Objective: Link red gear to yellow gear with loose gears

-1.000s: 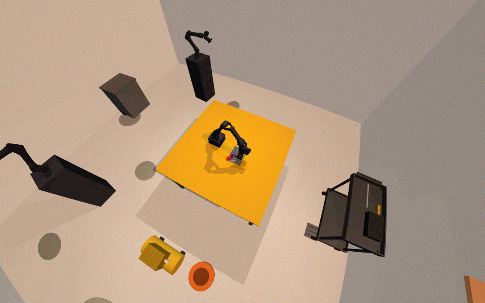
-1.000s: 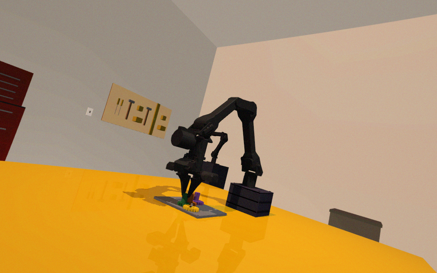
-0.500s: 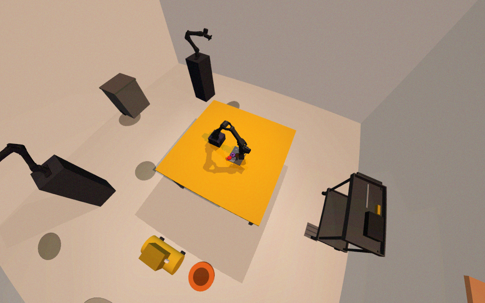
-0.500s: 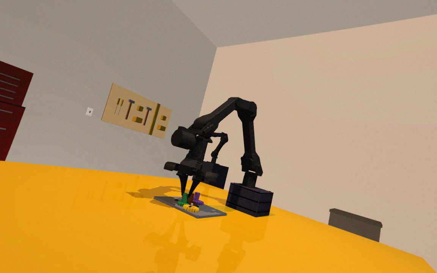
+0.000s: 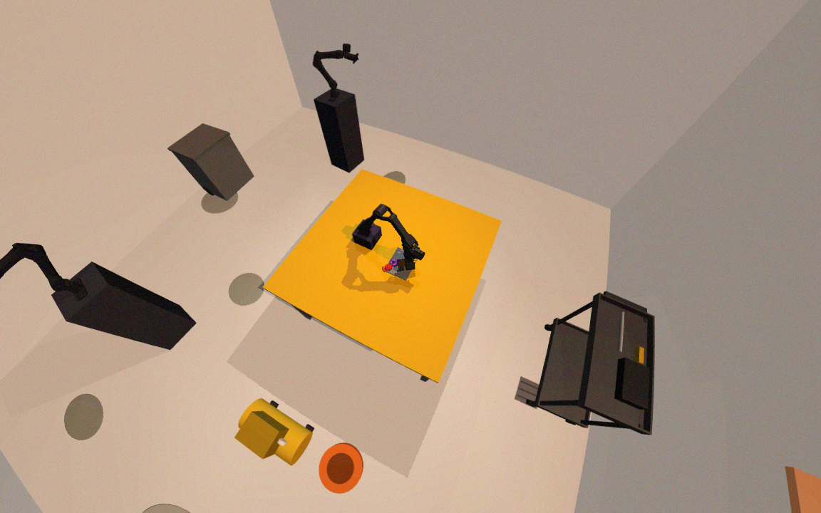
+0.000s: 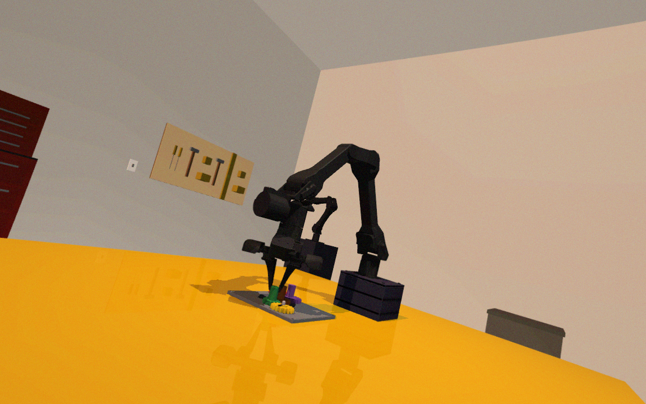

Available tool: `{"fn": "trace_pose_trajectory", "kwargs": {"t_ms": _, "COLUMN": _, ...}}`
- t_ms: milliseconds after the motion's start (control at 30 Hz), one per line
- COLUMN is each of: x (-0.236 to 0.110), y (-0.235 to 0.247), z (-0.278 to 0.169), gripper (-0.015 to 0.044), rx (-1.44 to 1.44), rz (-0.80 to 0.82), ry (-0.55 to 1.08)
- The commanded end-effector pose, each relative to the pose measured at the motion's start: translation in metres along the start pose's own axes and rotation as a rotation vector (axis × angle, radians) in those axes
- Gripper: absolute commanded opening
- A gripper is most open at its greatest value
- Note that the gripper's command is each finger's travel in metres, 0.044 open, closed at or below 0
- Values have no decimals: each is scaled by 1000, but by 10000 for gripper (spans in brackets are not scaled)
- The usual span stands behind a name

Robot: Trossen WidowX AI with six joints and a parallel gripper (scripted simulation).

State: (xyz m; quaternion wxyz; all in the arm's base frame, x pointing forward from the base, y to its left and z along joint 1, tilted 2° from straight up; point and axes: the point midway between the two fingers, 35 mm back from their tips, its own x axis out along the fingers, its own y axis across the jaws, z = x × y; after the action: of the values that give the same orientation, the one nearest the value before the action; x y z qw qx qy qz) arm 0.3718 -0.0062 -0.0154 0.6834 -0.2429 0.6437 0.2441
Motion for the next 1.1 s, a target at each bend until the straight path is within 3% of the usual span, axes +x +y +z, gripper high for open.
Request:
{"fn": "trace_pose_trajectory", "kwargs": {"t_ms": 0, "x": 1, "y": 1, "z": -1, "gripper": 0, "rx": 76, "rz": 2, "ry": -1}}
{"fn": "trace_pose_trajectory", "kwargs": {"t_ms": 500, "x": 1, "y": 0, "z": 1, "gripper": 0, "rx": 439, "rz": 2, "ry": -1}}
{"fn": "trace_pose_trajectory", "kwargs": {"t_ms": 1067, "x": 1, "y": -1, "z": 0, "gripper": 0, "rx": 99, "rz": 2, "ry": -1}}
